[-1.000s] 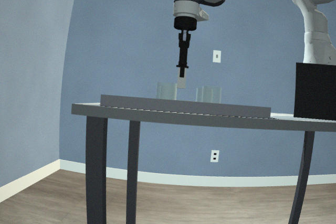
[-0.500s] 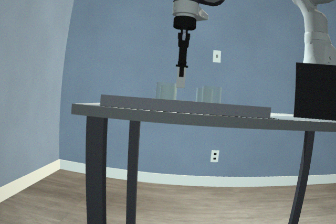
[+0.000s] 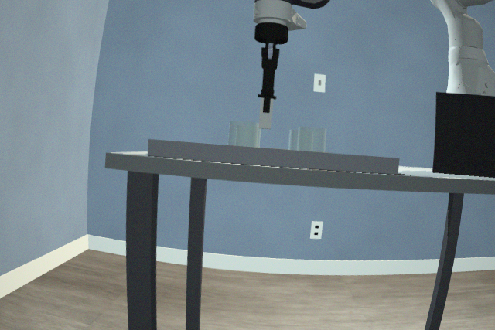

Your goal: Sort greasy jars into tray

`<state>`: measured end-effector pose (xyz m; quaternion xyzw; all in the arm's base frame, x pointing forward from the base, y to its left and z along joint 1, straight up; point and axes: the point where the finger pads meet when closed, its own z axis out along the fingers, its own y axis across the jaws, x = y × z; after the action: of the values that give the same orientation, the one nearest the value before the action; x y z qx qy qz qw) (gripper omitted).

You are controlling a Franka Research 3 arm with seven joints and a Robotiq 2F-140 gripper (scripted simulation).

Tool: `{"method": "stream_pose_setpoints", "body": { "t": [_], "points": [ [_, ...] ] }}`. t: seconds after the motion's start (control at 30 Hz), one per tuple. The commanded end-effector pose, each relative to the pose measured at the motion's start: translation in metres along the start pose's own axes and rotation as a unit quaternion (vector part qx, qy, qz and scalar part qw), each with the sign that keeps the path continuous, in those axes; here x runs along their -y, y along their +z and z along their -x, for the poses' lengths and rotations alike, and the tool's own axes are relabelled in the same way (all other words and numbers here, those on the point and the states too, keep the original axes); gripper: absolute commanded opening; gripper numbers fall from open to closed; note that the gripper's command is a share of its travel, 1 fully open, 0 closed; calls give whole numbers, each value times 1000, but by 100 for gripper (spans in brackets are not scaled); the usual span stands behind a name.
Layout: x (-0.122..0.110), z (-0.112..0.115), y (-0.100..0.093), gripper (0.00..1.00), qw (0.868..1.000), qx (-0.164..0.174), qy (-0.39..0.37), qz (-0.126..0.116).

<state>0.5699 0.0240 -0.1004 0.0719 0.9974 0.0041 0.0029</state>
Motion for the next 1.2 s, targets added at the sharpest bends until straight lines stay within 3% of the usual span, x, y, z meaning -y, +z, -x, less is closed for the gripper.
{"method": "stream_pose_setpoints", "body": {
  "t": [0.0, 0.67, 1.03, 1.17],
  "points": [
    [0, 0, 0, 0, 1000, -1, 0, -1],
    [0, 3, -2, 0, 1000, -1, 0, -1],
    [0, -25, 6, 0, 1000, -1, 0, -1],
    [0, -25, 6, 0, 1000, -1, 0, -1]
  ]
}}
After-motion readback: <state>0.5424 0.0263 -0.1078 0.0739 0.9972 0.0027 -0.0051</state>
